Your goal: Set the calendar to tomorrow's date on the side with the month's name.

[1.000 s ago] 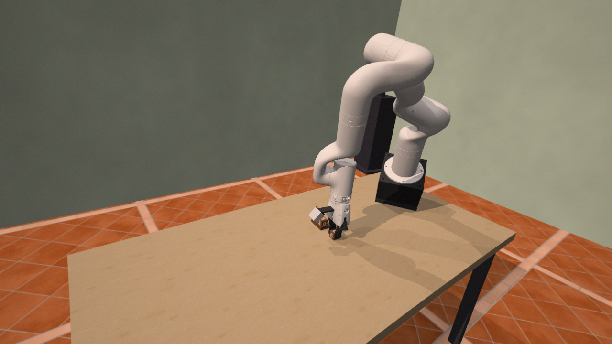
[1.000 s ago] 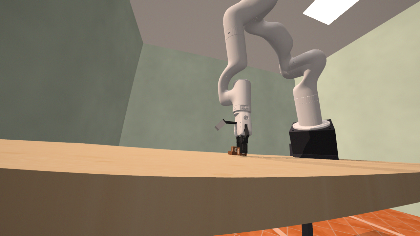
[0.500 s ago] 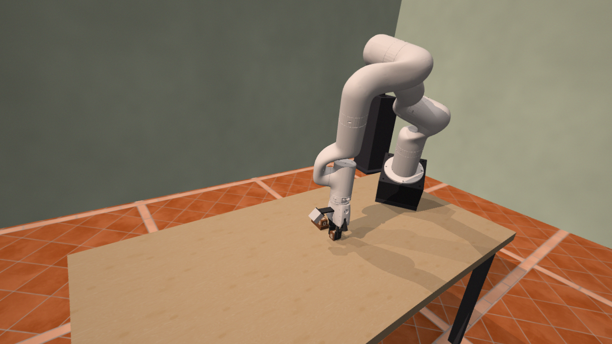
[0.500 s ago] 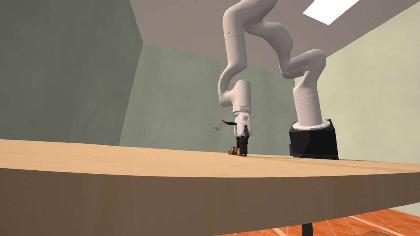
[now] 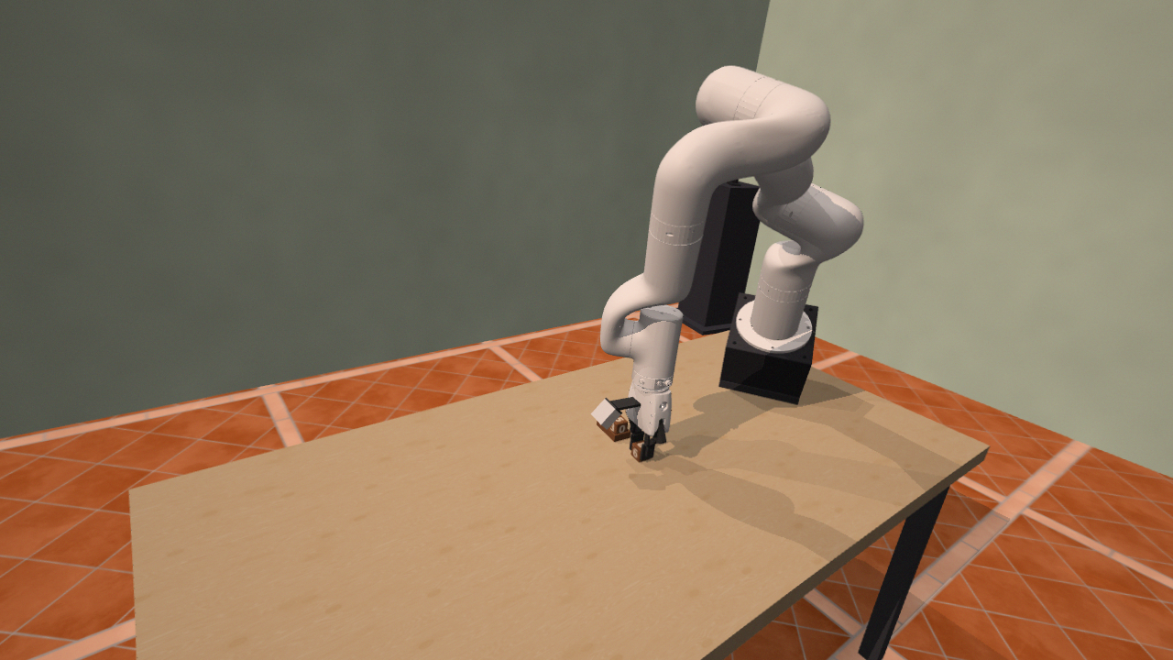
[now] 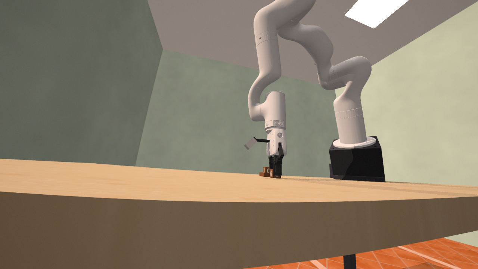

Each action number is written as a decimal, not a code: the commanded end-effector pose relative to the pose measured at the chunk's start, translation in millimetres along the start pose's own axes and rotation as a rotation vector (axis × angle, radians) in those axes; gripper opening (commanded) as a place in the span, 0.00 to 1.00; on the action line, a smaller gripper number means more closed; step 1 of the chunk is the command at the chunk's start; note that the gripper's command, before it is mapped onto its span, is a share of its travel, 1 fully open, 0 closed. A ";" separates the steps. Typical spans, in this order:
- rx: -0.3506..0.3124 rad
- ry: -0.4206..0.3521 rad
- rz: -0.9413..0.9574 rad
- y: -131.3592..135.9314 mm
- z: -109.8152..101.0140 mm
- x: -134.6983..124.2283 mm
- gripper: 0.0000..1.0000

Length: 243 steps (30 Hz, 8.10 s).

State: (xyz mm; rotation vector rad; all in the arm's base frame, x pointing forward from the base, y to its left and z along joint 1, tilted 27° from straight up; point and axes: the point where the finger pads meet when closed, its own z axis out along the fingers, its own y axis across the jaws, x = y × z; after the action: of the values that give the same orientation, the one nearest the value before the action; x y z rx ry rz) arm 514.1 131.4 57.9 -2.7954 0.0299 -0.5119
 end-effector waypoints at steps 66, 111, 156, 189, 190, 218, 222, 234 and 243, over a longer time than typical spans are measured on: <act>0.000 0.001 0.000 -0.1 -0.3 0.6 0.33; 0.000 0.001 0.000 -0.1 -79.9 0.5 0.49; 0.000 0.001 -0.266 0.0 -88.8 0.6 1.00; 0.000 0.001 -1.118 0.1 -83.8 0.8 1.00; 0.000 0.001 -1.137 0.1 -83.7 0.8 1.00; 0.000 0.000 -1.562 0.1 -81.2 1.0 0.49; 0.000 0.000 -1.562 0.1 -81.2 1.0 0.49; 0.000 0.000 -1.562 0.1 -81.2 1.0 0.49; 0.000 0.000 -1.562 0.1 -81.2 1.0 0.49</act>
State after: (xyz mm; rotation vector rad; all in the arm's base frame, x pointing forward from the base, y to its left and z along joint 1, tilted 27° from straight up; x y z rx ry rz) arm 486.1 107.9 130.1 -2.2204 -2.1538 -0.7352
